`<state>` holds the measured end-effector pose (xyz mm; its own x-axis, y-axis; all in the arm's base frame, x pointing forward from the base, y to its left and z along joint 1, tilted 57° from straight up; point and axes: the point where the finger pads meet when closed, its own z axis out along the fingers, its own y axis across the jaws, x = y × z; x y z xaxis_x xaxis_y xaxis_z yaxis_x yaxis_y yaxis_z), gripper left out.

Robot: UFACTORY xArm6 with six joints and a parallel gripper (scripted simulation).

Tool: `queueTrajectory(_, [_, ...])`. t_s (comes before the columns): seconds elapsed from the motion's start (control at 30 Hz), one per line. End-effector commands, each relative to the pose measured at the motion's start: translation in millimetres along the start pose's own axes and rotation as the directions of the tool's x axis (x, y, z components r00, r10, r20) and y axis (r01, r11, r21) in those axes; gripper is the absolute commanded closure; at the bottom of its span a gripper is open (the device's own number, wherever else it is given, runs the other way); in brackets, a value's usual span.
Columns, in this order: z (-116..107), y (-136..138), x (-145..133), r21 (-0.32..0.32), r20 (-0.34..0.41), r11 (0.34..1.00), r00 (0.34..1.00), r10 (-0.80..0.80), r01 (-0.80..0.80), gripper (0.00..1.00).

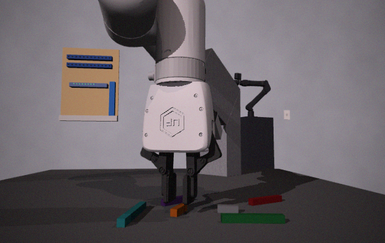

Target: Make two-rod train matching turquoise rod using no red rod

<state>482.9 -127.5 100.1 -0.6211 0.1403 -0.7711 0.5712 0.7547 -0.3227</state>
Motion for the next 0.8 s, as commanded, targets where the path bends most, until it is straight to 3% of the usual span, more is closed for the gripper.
queueTrajectory(0.0, [-0.1,0.5,-0.5,-0.001,0.001,1.0,1.0,0.0,0.0,0.76])
queueTrajectory(0.77, [13.2,0.5,-0.5,-0.001,0.001,1.0,1.0,0.0,0.0,0.76])
